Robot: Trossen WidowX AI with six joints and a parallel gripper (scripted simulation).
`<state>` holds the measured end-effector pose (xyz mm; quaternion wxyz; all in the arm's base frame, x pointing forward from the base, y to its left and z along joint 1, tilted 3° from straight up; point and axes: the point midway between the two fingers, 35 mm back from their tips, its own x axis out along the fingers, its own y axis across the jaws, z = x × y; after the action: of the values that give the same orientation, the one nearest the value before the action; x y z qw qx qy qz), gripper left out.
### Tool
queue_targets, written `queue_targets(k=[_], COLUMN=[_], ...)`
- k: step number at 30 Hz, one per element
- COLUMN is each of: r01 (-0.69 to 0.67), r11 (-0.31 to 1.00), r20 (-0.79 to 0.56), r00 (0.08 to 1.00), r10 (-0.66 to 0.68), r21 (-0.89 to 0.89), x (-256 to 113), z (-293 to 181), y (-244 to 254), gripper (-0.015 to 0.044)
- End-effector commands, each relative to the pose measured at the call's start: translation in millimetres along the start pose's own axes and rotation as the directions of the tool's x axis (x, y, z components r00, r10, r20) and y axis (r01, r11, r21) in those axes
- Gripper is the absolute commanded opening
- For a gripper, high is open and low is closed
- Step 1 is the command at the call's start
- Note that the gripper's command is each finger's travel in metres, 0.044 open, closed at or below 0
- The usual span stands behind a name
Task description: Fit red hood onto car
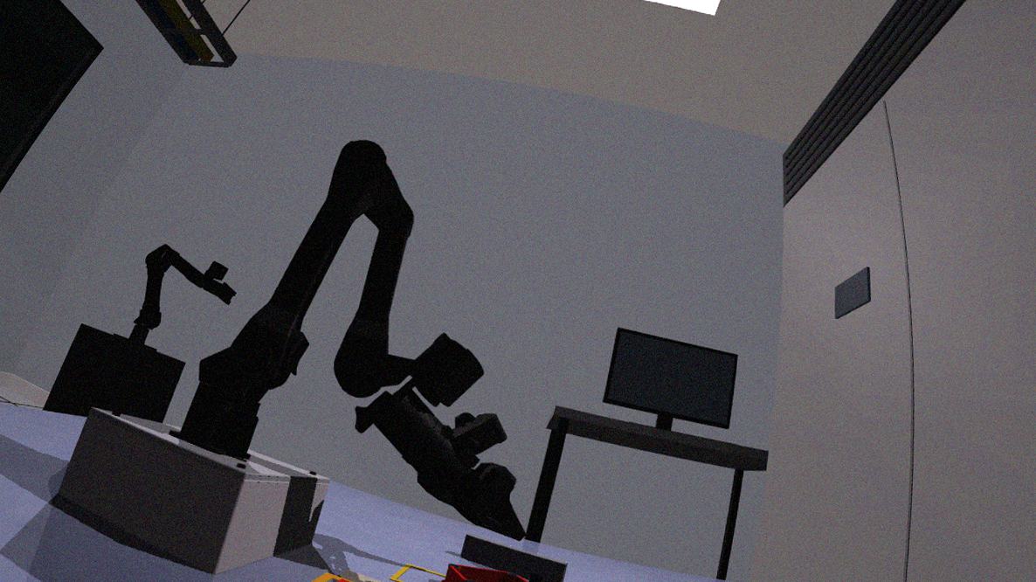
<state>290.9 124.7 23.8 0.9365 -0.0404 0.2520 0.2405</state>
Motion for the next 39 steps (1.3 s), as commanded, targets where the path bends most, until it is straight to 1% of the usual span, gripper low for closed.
queue_targets(k=[1,39], r01=[-0.006,-0.005], r11=[1.000,1.000], r20=[0.000,0.008], r00=[1.000,1.000], r10=[0.006,0.005], r21=[-0.005,-0.006], x=[1.9,17.9], z=[-2.0,-20.6], y=[0.4,-4.2], gripper=[0.0440,0.0440])
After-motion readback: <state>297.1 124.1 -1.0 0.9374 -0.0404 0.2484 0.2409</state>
